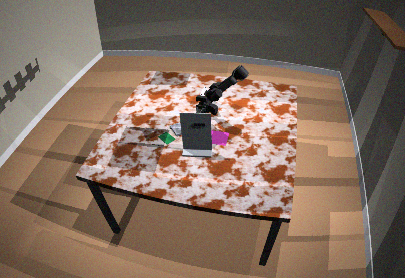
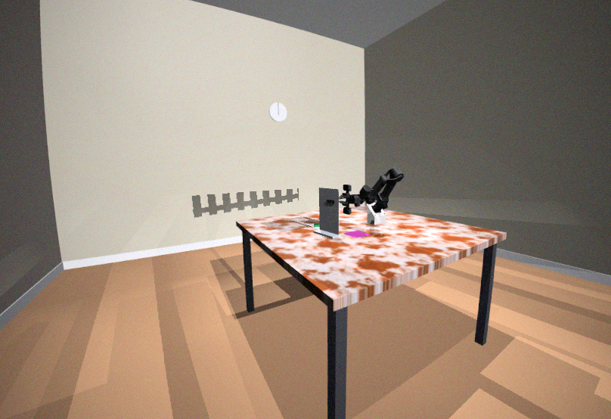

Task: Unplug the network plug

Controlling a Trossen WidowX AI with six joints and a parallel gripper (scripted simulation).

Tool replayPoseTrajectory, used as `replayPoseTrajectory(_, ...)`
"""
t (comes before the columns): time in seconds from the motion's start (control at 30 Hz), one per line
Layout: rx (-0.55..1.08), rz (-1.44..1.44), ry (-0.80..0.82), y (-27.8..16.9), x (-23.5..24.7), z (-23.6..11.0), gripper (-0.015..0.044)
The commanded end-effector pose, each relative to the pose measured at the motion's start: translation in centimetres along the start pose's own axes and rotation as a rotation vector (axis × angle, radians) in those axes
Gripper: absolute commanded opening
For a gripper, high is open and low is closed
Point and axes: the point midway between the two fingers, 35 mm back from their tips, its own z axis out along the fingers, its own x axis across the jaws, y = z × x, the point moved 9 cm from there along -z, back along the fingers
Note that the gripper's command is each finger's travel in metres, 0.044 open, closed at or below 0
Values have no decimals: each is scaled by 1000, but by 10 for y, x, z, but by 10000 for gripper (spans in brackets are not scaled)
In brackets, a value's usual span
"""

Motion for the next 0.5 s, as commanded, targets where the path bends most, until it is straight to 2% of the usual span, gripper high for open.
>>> replayPoseTrajectory(0.0,-1,-4,6,-1,1,-4,0)
replayPoseTrajectory(0.47,0,-4,6,-4,1,-12,0)
